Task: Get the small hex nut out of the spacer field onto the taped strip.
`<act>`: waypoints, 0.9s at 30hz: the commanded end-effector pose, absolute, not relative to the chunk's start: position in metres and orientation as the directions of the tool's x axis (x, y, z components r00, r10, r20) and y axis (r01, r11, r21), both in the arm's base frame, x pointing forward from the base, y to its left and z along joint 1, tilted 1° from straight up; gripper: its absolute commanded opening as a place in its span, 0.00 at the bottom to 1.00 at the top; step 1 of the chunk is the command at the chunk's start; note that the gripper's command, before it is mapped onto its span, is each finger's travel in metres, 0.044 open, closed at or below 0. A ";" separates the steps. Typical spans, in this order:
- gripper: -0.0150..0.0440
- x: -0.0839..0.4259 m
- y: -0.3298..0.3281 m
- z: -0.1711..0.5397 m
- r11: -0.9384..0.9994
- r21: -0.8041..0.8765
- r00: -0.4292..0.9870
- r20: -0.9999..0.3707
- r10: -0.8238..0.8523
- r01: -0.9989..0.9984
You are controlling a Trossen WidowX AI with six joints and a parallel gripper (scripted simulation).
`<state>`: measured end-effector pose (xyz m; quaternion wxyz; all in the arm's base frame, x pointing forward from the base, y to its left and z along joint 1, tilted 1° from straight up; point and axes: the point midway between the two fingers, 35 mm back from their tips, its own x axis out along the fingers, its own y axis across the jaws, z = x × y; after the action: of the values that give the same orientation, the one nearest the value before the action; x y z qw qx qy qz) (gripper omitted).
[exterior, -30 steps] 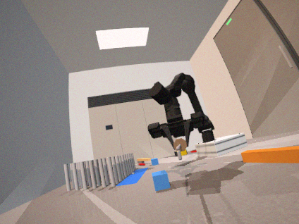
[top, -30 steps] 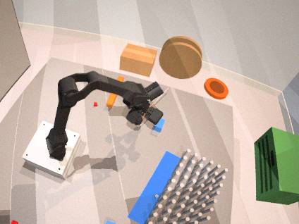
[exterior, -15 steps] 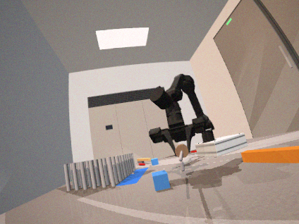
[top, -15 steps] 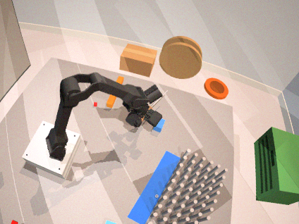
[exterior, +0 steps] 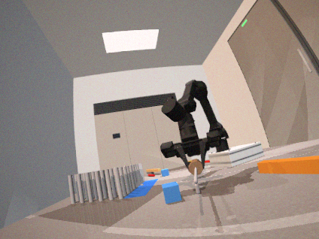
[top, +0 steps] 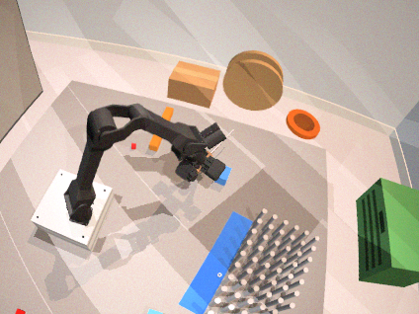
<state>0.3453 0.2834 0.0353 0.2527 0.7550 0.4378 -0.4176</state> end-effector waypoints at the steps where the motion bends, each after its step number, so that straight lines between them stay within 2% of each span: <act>1: 0.25 0.344 0.284 0.032 -0.491 0.011 0.268 -0.849 0.455 0.871; 27: 0.25 0.341 0.282 0.002 -0.491 0.011 0.267 -0.850 0.454 0.871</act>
<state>0.3418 0.2816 0.0042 0.2526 0.7549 0.4380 -0.4177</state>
